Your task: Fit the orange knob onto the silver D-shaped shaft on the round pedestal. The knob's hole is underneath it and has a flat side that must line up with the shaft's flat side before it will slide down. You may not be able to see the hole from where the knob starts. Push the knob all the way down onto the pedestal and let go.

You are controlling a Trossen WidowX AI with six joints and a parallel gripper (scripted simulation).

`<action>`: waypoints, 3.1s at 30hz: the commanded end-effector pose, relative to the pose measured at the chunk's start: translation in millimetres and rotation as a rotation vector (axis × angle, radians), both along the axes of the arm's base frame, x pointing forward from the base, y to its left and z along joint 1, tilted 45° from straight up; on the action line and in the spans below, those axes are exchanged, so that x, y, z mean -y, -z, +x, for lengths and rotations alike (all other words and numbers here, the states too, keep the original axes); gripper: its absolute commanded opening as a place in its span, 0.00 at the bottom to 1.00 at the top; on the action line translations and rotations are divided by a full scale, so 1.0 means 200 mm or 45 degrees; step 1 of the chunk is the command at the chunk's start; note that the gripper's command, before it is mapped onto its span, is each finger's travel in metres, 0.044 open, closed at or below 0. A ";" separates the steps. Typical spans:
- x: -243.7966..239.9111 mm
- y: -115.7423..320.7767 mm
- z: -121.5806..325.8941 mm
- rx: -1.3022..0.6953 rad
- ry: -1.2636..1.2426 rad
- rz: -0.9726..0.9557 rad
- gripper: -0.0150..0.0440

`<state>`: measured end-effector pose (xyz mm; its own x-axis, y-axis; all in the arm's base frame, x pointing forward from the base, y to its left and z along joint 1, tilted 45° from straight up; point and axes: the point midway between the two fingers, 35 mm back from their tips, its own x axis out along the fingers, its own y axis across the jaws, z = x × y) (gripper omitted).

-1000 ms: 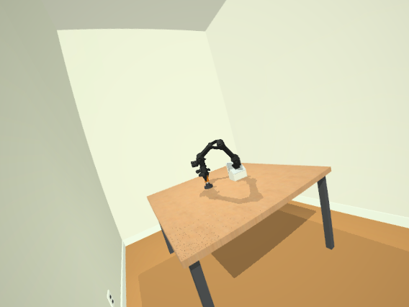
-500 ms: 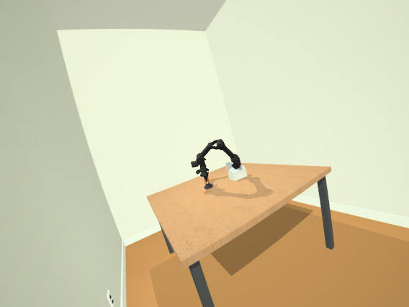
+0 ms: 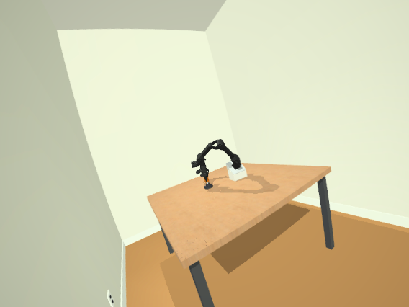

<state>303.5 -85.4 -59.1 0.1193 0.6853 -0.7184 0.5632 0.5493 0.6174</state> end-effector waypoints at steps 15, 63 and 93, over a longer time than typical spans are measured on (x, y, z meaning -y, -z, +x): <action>0.01 -0.01 0.00 0.185 -0.193 -0.033 0.25; 0.00 0.00 0.00 0.368 -0.385 -0.065 0.25; 0.01 0.00 0.00 0.550 -0.577 -0.097 0.25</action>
<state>302.9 -87.1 -58.5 0.1199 0.6869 -0.7168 -0.0066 0.7226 0.6913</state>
